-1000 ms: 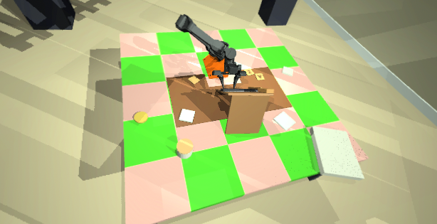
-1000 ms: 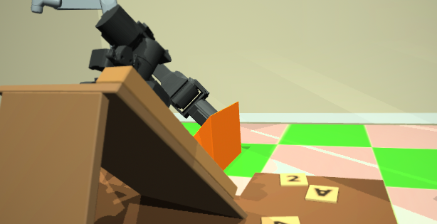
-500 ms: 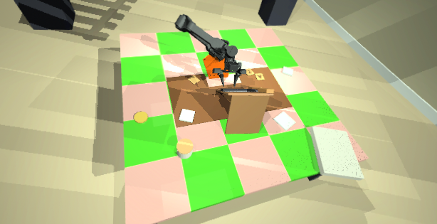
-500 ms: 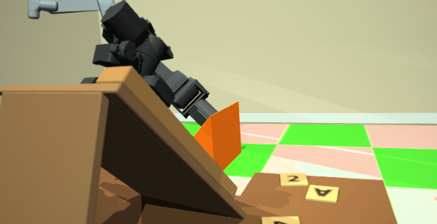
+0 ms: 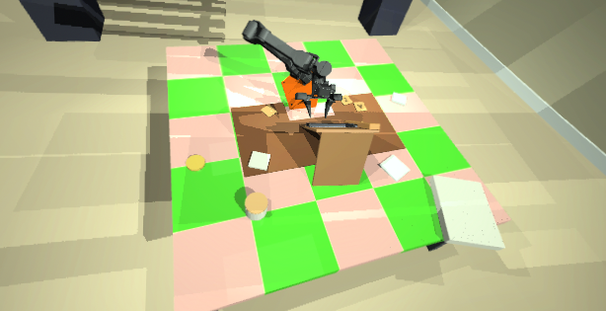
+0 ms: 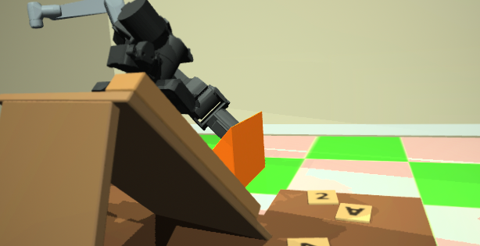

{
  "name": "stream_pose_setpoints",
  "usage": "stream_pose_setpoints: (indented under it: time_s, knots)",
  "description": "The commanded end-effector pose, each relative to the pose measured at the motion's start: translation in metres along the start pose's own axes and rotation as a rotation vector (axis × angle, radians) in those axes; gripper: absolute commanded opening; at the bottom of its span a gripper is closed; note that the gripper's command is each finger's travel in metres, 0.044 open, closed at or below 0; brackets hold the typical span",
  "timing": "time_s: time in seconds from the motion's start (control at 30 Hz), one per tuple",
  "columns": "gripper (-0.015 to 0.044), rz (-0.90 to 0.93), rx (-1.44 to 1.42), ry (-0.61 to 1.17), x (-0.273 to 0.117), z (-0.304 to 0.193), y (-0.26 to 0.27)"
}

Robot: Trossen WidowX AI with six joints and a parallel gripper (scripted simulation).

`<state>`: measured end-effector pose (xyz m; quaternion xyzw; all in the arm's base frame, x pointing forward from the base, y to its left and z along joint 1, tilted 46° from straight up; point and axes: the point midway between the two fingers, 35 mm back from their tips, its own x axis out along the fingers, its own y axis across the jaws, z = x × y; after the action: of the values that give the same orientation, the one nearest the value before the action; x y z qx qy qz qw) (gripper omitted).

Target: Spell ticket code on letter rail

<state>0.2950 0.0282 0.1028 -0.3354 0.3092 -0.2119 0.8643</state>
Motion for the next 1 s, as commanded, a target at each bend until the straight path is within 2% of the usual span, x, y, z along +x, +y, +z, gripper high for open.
stream_pose_setpoints:
  time_s: [0.0,0.97]
  knots:
    - [0.0295,-0.003,0.009,-0.003,-0.003,0.001,-0.001]
    - [0.0295,-0.002,0.008,-0.002,-0.015,0.002,-0.003]
